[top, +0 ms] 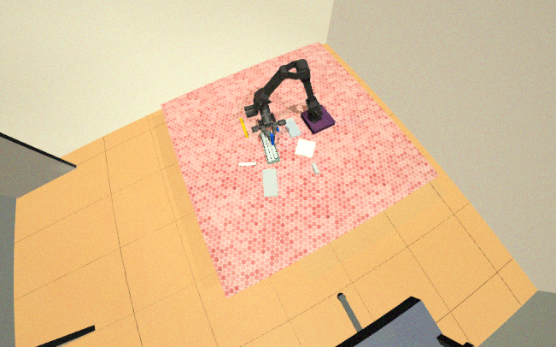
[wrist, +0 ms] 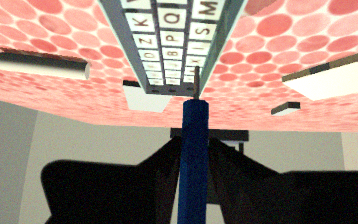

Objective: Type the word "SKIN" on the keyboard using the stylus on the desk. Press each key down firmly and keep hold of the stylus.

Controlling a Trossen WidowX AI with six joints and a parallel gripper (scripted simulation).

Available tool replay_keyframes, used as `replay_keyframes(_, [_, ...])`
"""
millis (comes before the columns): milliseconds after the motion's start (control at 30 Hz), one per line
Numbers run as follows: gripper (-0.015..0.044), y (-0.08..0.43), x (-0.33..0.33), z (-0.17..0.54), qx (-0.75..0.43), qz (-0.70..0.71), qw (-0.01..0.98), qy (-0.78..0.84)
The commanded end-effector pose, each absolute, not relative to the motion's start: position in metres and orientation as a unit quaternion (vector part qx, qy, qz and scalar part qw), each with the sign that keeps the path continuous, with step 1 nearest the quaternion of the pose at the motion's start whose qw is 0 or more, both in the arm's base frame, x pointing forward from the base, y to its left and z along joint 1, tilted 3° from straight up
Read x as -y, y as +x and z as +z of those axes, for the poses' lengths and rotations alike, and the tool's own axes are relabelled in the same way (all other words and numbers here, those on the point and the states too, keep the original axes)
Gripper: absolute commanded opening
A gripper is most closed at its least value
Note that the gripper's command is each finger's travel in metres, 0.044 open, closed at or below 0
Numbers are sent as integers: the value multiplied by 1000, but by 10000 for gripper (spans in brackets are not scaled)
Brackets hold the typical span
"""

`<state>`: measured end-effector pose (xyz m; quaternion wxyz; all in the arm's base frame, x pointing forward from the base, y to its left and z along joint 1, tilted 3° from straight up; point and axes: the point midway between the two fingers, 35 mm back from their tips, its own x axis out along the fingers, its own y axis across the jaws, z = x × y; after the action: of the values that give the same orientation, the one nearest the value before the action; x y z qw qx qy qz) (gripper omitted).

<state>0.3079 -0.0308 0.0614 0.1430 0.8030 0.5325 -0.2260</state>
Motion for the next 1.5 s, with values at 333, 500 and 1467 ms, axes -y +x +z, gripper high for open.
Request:
replay_keyframes(333, [81,307,30,53,-532,-226,138,804])
replay_keyframes(500, [81,307,30,50,-532,-226,138,804])
replay_keyframes(1467, [81,307,30,45,-532,-226,138,804])
